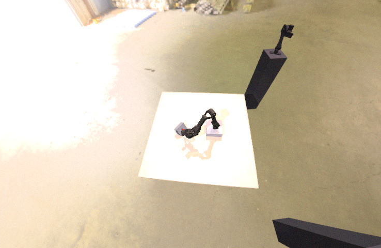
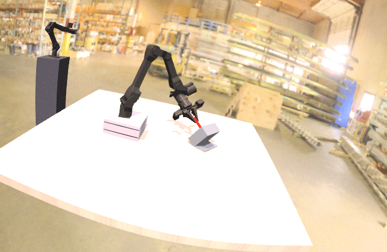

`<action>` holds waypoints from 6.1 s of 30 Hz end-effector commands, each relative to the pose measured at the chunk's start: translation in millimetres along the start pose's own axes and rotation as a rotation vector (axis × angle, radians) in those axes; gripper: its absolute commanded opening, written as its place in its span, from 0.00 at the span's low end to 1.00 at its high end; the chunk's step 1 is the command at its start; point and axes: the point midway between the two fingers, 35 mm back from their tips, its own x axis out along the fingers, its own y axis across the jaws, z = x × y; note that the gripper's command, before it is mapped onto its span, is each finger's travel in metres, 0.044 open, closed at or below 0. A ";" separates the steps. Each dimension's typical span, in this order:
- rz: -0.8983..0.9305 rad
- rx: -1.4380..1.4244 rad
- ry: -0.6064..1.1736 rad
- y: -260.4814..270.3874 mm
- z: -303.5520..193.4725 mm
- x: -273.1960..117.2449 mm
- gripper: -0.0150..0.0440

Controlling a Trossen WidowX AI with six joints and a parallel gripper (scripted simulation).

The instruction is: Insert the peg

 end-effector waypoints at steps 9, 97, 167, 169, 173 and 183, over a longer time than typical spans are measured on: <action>0.000 0.000 0.000 0.0 0.0 0.0 0.25; -0.001 0.000 0.003 4.0 1.7 34.7 0.25; 0.013 -0.002 -0.012 0.3 9.8 -30.0 1.00; 0.013 -0.002 -0.012 0.3 10.1 -33.2 1.00; 0.013 -0.004 -0.011 0.4 10.7 -39.6 1.00; 0.011 -0.007 -0.009 1.3 12.0 -55.3 1.00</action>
